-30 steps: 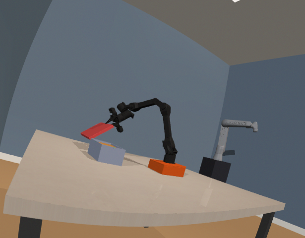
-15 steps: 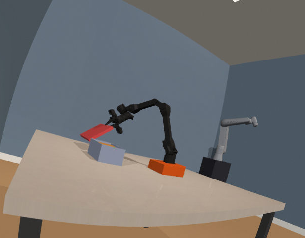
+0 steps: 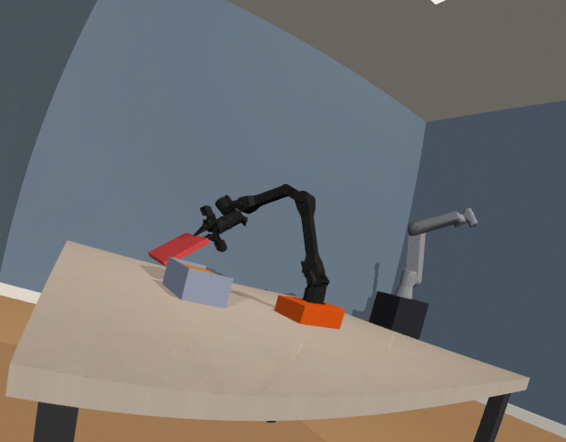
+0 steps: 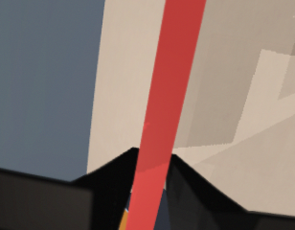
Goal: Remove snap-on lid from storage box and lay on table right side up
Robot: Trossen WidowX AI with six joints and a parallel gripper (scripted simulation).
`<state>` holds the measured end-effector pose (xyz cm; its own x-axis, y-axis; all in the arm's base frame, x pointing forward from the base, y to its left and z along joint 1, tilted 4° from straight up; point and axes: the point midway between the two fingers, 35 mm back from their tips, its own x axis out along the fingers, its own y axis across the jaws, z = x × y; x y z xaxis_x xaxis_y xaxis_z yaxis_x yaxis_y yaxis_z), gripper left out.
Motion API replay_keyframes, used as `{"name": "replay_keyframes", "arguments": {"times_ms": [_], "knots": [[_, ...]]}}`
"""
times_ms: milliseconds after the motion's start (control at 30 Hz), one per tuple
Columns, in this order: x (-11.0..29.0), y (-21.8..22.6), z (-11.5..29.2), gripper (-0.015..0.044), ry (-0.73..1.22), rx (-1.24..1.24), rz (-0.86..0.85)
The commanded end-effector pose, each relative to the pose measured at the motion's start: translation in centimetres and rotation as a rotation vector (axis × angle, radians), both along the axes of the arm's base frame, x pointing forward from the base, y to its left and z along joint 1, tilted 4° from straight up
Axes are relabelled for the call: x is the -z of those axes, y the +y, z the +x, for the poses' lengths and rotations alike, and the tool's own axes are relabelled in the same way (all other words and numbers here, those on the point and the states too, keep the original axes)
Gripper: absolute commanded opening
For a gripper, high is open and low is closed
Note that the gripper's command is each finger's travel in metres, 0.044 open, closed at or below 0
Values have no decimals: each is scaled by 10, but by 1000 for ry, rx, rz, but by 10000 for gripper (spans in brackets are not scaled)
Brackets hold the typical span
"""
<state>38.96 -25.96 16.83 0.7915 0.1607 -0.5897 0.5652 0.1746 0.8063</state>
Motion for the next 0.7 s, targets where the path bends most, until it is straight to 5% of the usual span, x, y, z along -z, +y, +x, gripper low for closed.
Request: {"name": "replay_keyframes", "arguments": {"times_ms": [0, 667], "knots": [[1, 0, 1, 0, -8, -5, -2], [17, 0, 2, 0, -8, -5, -2]]}}
